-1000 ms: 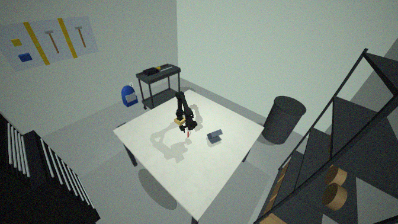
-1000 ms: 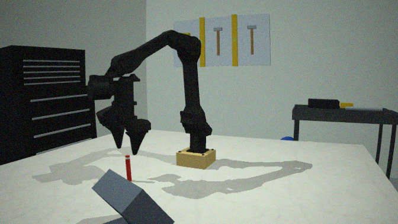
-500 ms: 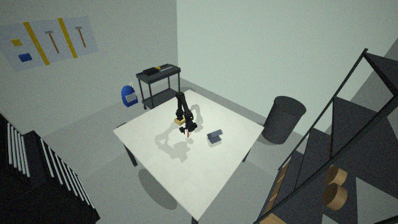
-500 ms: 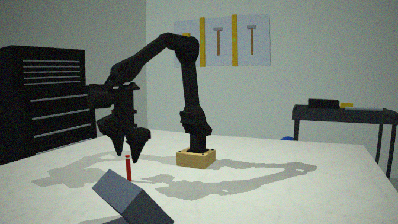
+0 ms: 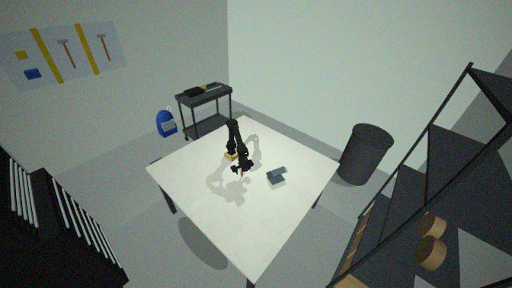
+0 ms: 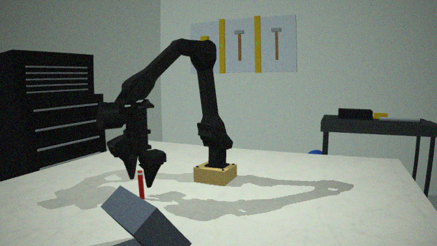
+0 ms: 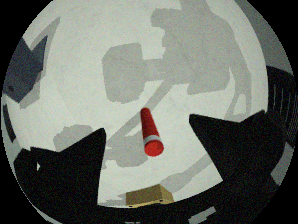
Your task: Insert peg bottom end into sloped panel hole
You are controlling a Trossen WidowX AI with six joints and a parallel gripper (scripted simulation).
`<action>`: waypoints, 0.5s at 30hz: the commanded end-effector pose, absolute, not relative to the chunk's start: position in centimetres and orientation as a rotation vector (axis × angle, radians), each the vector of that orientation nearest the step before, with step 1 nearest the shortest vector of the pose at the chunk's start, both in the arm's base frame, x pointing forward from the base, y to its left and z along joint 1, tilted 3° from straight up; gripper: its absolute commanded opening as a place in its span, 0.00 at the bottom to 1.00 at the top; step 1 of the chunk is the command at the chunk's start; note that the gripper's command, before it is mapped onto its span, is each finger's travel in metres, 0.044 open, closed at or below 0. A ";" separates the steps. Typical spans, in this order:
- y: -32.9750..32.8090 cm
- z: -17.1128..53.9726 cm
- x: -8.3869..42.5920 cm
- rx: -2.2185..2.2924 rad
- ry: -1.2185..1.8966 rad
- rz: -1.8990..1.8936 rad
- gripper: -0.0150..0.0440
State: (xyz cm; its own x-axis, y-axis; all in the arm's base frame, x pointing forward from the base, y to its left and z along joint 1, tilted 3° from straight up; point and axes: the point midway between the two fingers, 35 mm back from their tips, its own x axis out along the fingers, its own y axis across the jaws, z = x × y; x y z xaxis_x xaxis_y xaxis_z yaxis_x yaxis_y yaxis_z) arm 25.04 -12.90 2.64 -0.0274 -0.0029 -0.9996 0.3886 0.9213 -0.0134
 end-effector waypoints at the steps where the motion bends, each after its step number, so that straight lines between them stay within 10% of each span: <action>1: -12.9 1.8 24.8 0.304 1.584 -0.319 1.00; 5: -12.9 1.8 24.8 0.304 1.584 -0.319 1.00; 15: -12.9 2.1 24.9 0.309 1.578 -0.320 0.56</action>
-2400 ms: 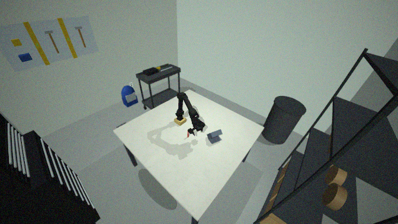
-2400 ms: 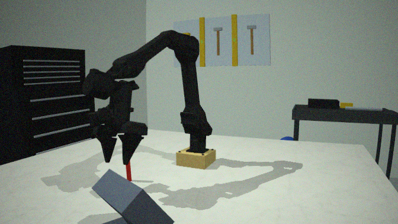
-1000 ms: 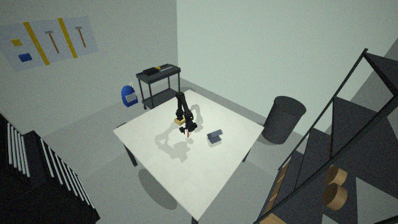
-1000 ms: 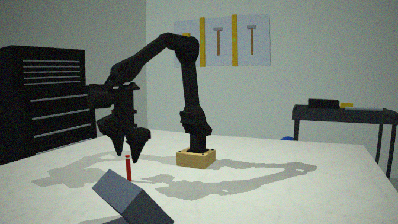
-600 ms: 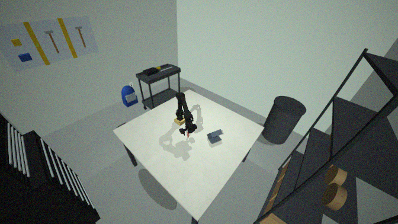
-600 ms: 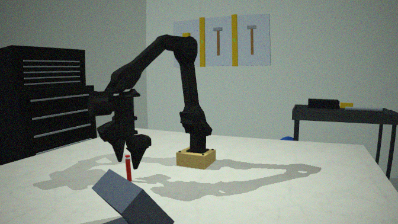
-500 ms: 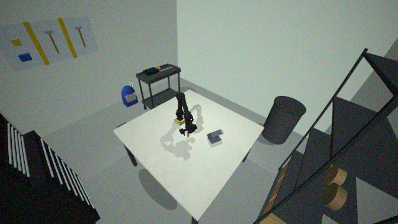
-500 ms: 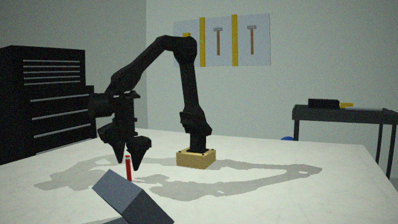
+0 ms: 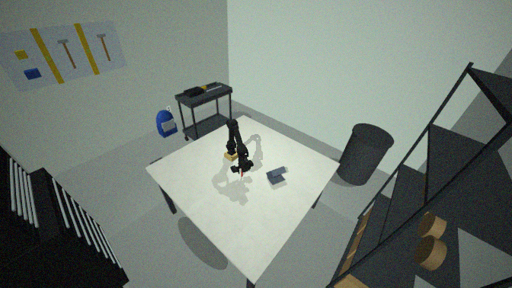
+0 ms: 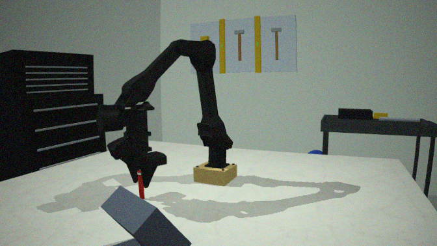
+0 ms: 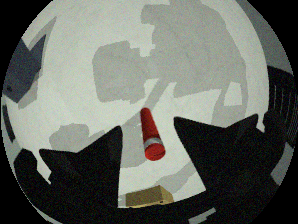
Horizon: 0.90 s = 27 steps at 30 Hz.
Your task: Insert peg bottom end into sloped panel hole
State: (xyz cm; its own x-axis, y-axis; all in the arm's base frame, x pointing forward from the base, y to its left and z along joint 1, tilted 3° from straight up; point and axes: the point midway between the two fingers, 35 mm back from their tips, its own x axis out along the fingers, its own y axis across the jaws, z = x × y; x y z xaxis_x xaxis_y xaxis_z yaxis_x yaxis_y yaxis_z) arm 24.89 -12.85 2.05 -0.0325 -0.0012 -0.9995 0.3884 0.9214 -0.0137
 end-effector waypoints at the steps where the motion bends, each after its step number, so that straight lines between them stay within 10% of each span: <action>1: -12.9 2.1 24.9 0.309 1.578 -0.320 0.51; 9: -12.9 2.1 24.9 0.309 1.578 -0.320 0.25; 27: -13.0 7.2 25.4 0.306 1.581 -0.320 0.25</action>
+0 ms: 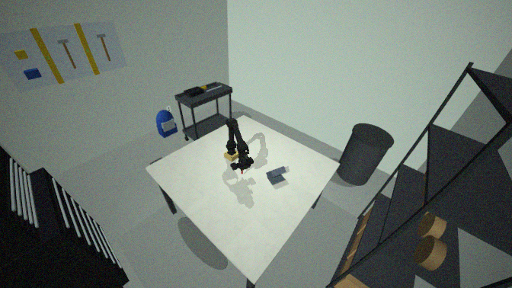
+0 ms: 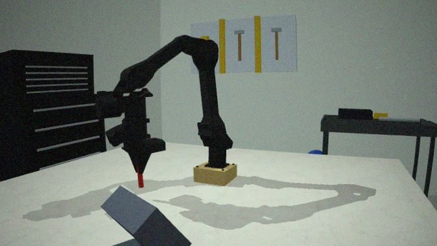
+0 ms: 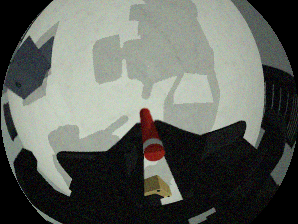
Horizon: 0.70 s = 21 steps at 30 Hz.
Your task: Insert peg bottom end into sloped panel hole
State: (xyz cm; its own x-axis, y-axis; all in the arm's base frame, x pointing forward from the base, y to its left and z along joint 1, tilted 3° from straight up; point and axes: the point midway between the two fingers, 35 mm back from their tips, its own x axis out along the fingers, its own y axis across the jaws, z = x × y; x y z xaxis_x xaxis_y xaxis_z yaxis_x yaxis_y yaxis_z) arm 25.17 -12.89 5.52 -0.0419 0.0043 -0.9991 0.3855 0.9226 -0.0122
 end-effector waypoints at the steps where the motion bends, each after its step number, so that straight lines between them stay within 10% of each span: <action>1: -12.9 7.6 25.4 0.305 1.582 -0.320 0.25; 21: -12.3 9.9 26.0 0.222 1.574 -0.291 0.25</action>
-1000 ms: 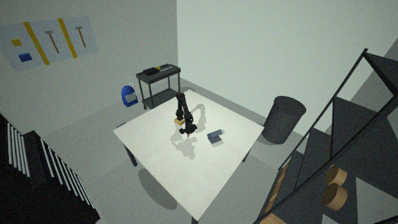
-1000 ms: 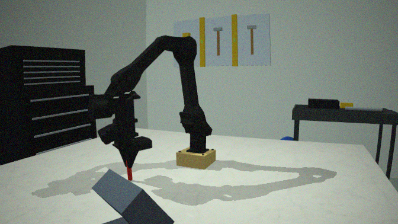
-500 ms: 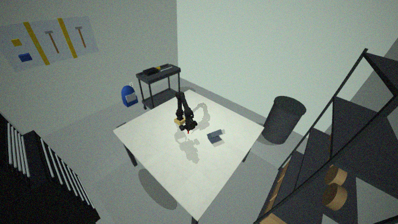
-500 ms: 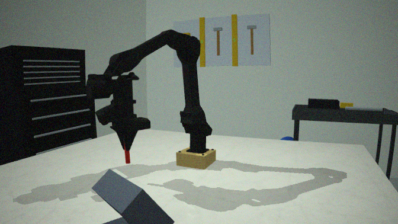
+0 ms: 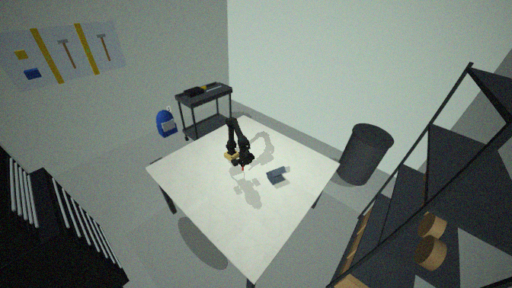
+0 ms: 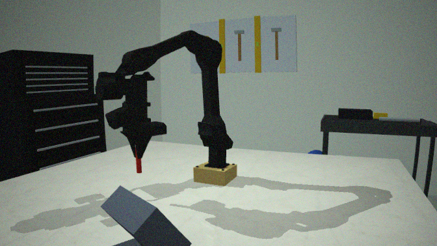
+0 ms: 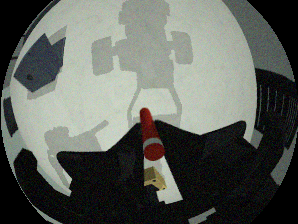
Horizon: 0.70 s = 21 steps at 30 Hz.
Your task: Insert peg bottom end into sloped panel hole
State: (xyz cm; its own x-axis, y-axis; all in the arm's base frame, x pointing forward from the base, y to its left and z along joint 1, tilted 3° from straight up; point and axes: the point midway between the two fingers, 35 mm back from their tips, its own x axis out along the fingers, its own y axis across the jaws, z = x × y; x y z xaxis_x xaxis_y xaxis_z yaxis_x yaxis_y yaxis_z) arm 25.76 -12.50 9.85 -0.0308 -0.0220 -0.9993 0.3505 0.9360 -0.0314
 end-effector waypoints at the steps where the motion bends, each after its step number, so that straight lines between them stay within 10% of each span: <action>1: -12.2 9.8 26.1 0.213 1.573 -0.287 0.25; 21: -10.8 9.5 27.7 0.024 1.541 -0.221 0.25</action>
State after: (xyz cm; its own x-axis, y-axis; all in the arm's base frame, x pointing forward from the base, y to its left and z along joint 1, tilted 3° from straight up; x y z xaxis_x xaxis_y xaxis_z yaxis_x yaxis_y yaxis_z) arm 27.49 -11.07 9.58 0.0079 -0.1103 -0.9939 0.1902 0.9759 -0.1068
